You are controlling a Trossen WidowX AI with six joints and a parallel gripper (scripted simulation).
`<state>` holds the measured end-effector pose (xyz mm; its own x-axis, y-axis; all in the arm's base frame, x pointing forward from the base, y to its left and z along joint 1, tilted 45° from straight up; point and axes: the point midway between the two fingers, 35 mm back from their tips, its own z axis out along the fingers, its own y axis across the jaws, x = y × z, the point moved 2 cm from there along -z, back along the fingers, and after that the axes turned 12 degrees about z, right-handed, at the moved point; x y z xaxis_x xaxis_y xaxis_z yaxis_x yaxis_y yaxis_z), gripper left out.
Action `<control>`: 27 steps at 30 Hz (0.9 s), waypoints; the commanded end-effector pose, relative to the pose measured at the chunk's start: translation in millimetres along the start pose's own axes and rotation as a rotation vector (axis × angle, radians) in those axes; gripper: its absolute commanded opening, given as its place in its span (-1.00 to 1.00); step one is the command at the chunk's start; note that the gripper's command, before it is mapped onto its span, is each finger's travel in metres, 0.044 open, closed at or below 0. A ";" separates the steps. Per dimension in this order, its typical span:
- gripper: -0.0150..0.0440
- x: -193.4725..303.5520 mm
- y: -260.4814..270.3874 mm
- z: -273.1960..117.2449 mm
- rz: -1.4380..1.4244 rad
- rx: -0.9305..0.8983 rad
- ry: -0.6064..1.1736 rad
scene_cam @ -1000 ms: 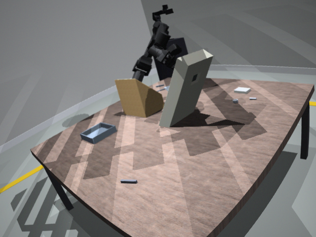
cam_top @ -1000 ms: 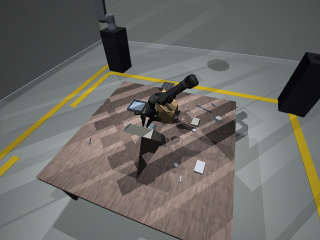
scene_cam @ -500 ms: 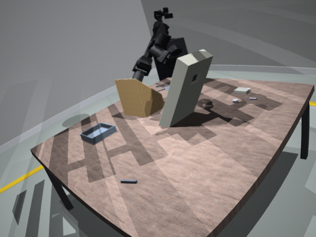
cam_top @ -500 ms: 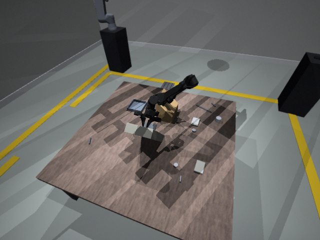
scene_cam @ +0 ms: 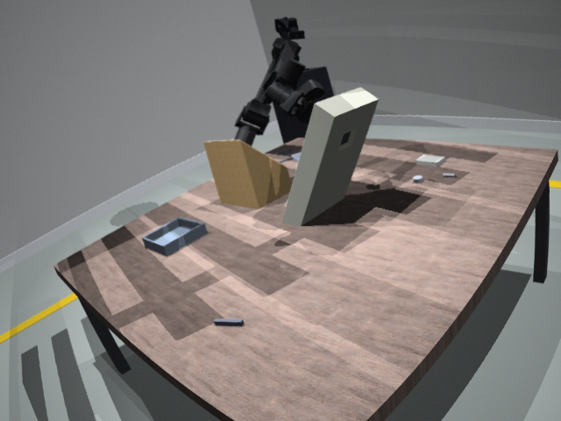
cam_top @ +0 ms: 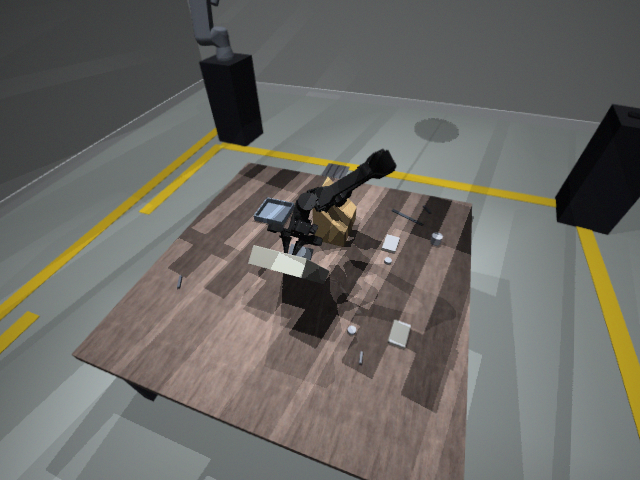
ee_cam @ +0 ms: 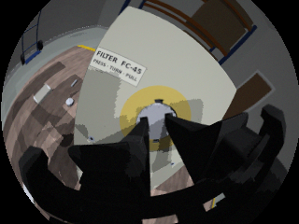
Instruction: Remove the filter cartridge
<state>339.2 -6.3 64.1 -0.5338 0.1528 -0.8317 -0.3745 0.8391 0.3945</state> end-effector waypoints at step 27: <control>-0.49 -1.3 -0.9 5.2 0.234 0.004 -0.001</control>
<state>340.3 -6.4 63.5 -0.5818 0.2781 -0.7643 -0.2894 0.8074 0.5141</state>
